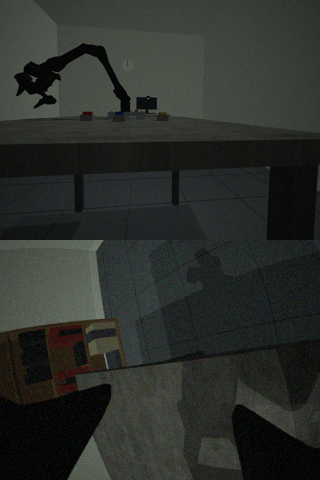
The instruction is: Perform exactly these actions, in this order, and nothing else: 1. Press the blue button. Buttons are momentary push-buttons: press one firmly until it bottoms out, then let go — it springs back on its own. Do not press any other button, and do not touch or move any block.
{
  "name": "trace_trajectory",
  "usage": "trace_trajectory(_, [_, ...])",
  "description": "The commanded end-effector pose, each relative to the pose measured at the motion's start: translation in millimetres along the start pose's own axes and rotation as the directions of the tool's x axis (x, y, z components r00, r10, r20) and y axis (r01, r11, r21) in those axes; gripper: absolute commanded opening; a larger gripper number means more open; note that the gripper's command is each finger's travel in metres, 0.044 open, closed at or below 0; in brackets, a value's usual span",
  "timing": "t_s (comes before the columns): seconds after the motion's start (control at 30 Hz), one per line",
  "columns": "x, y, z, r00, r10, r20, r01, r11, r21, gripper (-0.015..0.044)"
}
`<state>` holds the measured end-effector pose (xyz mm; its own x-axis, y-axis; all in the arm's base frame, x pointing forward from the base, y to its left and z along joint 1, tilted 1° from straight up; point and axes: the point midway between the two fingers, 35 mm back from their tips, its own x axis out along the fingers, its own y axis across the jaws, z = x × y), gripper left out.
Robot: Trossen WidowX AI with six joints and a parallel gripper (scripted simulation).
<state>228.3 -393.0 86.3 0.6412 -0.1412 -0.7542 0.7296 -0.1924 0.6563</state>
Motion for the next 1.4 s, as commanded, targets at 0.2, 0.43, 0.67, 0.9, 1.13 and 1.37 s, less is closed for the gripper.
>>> trace_trajectory(0.2, [40.1,51.6,-172.0,0.950,-0.257,-0.176,0.130,0.840,-0.527,0.0400])
trace_trajectory(0.43, [30.8,50.7,-297.6,0.874,-0.448,-0.189,0.077,0.510,-0.856,0.0400])
trace_trajectory(0.67, [-6.7,23.2,-400.2,0.804,-0.586,-0.100,-0.081,0.059,-0.995,0.0400])
trace_trajectory(0.9, [-51.7,-10.8,-460.2,0.774,-0.633,0.023,-0.243,-0.330,-0.912,0.0400])
trace_trajectory(1.13, [-43.6,-17.0,-460.9,0.774,-0.633,0.024,-0.244,-0.333,-0.911,0.0348])
trace_trajectory(1.37, [-4.5,-50.3,-459.1,0.773,-0.633,0.024,-0.244,-0.333,-0.911,0.0164])
